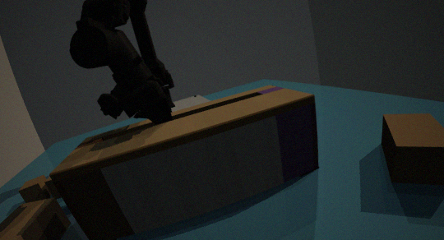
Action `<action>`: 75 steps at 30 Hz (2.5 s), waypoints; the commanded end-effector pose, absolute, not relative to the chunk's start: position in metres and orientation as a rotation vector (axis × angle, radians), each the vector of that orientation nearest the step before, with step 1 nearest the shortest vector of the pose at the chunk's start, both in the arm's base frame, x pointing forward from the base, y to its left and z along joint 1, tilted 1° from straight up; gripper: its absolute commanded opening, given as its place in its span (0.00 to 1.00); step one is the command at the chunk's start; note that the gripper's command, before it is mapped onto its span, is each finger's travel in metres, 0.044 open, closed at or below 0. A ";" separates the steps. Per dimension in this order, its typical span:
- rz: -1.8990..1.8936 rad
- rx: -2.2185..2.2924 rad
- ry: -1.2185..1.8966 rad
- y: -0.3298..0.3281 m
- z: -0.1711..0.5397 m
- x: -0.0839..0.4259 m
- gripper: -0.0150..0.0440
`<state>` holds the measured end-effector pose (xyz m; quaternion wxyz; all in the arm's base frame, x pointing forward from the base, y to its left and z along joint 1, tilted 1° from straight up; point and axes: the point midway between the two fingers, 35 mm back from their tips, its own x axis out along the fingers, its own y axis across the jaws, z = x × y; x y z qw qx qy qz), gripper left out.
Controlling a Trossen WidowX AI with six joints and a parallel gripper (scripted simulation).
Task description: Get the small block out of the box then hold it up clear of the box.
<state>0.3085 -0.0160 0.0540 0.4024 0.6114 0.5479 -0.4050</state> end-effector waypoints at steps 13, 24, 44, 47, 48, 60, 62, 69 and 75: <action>-1.025 1.545 1.387 -0.009 0.045 0.310 0.93; -1.024 1.547 1.389 0.023 0.045 0.312 0.93; -1.021 1.551 1.393 0.084 0.047 0.317 0.93; -1.020 1.551 1.393 0.093 0.047 0.318 0.93; -1.020 1.551 1.393 0.096 0.047 0.318 0.93; -1.018 1.554 1.395 0.131 0.048 0.321 0.93; -1.018 1.554 1.395 0.132 0.048 0.321 0.93; -1.006 1.553 1.402 0.129 0.104 0.318 0.93; -0.994 1.565 1.392 0.129 0.108 0.321 0.93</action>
